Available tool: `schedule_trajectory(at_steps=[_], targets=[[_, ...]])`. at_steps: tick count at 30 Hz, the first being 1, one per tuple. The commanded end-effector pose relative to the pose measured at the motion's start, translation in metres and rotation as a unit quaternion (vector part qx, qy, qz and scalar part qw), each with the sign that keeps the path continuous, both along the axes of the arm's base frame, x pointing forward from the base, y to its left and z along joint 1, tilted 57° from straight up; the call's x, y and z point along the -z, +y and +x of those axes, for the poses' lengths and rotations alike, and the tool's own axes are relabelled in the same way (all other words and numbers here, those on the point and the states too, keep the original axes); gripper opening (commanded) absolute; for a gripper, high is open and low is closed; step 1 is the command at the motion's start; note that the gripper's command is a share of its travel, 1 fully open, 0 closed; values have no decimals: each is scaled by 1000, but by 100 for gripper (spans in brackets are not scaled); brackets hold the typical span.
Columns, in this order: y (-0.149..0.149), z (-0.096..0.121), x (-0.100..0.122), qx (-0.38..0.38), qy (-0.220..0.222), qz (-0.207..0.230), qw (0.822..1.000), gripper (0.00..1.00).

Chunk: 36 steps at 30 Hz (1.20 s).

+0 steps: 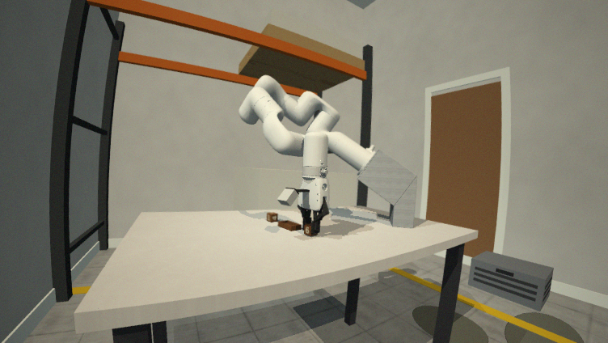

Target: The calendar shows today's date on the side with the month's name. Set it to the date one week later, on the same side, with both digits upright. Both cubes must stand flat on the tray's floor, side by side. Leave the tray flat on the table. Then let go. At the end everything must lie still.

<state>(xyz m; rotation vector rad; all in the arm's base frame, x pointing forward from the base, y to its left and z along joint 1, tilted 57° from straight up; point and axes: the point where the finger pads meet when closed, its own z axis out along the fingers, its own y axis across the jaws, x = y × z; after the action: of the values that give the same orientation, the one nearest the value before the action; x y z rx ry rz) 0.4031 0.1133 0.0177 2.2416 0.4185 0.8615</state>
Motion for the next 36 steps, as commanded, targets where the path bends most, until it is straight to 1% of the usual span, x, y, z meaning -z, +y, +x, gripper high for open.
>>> schedule_trajectory(at_steps=[1, 36], targets=[[2, 0, 0, -2, 0, 1, 1000, 29], [0, 2, 2, -2, 0, 1, 1000, 29]])
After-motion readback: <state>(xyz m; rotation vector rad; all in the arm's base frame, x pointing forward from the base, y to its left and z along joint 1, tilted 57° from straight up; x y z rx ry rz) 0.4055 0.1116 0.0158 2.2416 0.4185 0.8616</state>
